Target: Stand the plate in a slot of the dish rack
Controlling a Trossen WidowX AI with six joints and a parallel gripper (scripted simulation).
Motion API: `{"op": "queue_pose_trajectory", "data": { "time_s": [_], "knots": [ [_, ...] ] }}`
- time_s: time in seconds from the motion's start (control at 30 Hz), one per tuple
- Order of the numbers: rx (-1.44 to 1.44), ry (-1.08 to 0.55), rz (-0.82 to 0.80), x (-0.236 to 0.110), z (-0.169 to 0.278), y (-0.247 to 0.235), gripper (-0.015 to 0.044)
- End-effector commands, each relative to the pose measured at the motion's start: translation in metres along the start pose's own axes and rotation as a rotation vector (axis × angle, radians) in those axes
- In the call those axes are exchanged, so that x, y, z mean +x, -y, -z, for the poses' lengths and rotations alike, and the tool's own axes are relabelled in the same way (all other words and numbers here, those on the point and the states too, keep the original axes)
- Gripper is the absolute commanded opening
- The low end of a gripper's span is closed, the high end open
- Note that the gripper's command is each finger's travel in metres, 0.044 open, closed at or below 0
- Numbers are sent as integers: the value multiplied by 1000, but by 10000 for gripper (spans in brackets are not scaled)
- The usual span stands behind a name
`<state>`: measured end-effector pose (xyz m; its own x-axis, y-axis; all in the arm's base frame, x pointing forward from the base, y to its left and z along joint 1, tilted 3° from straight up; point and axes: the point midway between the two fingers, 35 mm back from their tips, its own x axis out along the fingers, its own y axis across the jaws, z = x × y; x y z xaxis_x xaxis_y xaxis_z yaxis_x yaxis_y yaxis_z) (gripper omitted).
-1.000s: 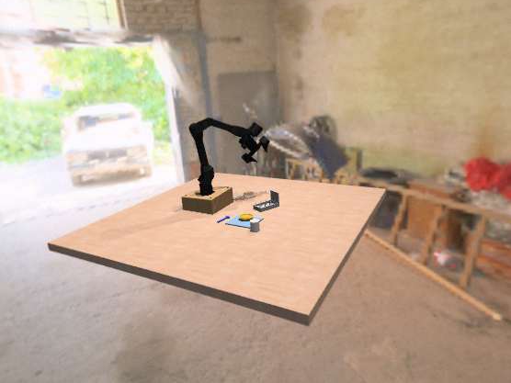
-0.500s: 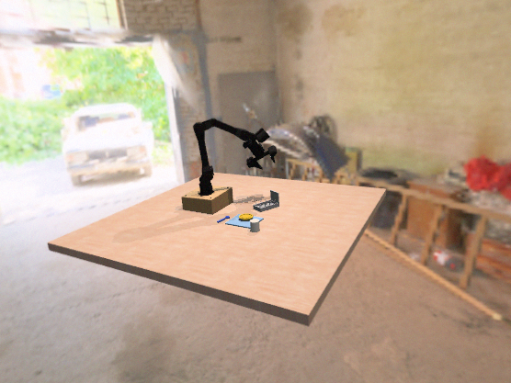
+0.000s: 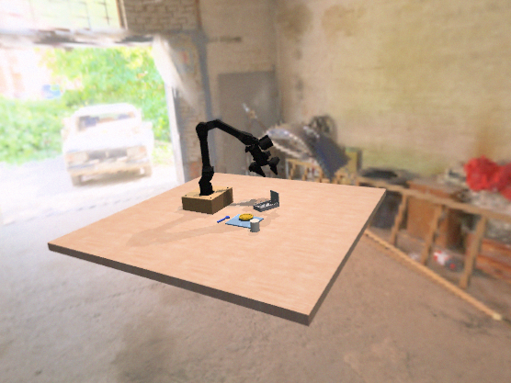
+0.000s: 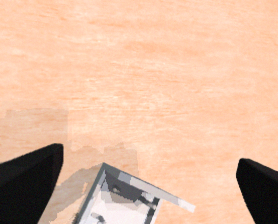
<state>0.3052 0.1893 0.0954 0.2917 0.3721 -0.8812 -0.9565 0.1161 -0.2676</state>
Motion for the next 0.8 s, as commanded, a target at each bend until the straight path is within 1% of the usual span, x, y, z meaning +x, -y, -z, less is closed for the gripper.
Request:
{"op": "queue_pose_trajectory", "data": {
  "time_s": [0.0, 0.4, 0.77],
  "knots": [
    [132, -58, 6, 1, 25, 10, 400],
    [518, -210, 33, -1, 101, 30, 400],
    [871, -342, 65, -10, 170, 34, 400]
  ]
}}
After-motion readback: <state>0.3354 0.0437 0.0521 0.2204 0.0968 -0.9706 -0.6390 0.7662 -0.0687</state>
